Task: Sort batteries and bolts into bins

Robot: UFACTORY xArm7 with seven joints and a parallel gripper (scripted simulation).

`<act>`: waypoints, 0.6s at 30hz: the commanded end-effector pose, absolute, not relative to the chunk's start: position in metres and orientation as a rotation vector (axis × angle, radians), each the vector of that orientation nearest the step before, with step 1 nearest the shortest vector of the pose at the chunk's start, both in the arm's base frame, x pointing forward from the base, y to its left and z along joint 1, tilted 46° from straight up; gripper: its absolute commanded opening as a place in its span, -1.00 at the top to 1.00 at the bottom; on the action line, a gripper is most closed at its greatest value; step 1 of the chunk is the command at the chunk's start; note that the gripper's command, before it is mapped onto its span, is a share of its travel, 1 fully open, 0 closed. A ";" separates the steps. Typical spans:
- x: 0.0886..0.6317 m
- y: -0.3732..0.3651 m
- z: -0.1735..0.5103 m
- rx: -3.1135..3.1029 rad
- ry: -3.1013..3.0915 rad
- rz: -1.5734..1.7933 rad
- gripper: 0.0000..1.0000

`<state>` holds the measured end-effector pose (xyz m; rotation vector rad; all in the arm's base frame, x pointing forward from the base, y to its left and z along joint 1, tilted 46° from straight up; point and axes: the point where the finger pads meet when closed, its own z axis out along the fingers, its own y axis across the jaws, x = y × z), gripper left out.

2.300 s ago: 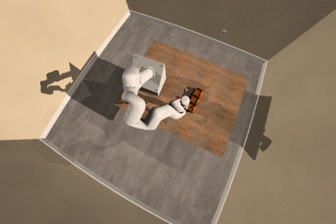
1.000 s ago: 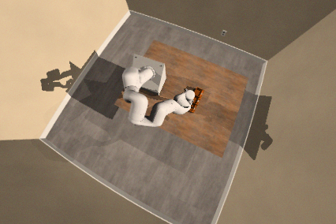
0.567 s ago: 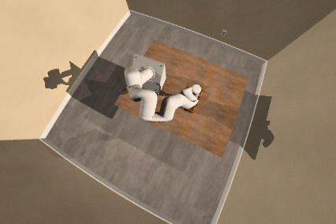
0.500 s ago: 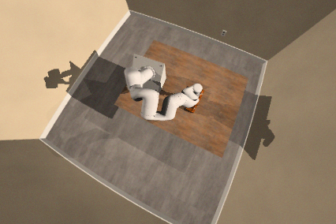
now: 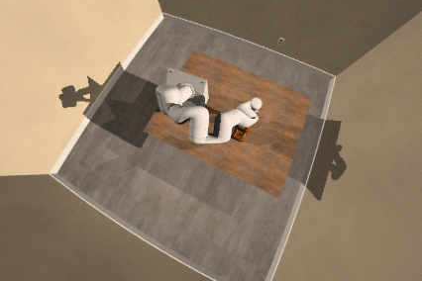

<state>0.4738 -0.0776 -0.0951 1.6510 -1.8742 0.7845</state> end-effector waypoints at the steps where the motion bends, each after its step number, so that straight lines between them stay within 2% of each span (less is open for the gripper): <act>1: 0.489 -0.058 -0.113 1.653 -1.874 0.786 1.00; 18: 0.497 -0.047 -0.124 1.653 -1.874 0.786 1.00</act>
